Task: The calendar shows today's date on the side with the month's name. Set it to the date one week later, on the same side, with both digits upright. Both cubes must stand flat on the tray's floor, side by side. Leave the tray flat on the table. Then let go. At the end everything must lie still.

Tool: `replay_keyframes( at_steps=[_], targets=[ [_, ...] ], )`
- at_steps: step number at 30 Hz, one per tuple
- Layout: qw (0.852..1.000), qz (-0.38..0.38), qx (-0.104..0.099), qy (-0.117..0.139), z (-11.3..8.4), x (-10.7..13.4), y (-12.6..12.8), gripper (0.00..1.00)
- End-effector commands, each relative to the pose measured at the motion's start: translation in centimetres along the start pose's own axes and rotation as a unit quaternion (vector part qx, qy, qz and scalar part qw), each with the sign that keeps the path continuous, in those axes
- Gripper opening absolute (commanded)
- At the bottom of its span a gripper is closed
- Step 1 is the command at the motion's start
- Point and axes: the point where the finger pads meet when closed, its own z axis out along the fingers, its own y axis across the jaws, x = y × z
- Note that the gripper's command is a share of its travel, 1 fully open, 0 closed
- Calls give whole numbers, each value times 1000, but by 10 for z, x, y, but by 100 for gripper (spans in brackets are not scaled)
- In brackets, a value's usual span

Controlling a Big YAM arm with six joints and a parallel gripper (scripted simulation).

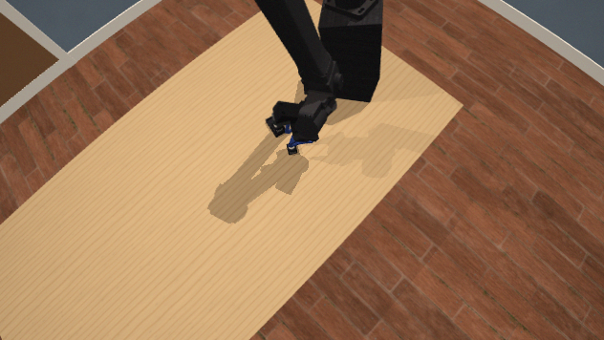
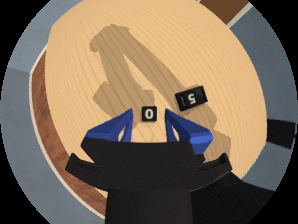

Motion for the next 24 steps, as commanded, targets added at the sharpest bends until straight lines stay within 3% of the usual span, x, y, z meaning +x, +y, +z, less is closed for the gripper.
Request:
replay_keyframes(
  at_steps=[1,5,8,10,11,12,24],
  targets=[
    [999,-18,-8,-26,-1,12,1,46],
    [996,-18,-7,-82,-3,13,-1,46],
    [995,-17,-6,-102,-5,14,-4,46],
    [995,-17,-6,-102,-5,14,-4,46],
    [995,-8,4,-102,-1,10,-11,46],
    [994,4,-5,-111,-4,-1,-2,46],
    [995,-11,-1,-102,-2,10,-5,46]
  ],
)
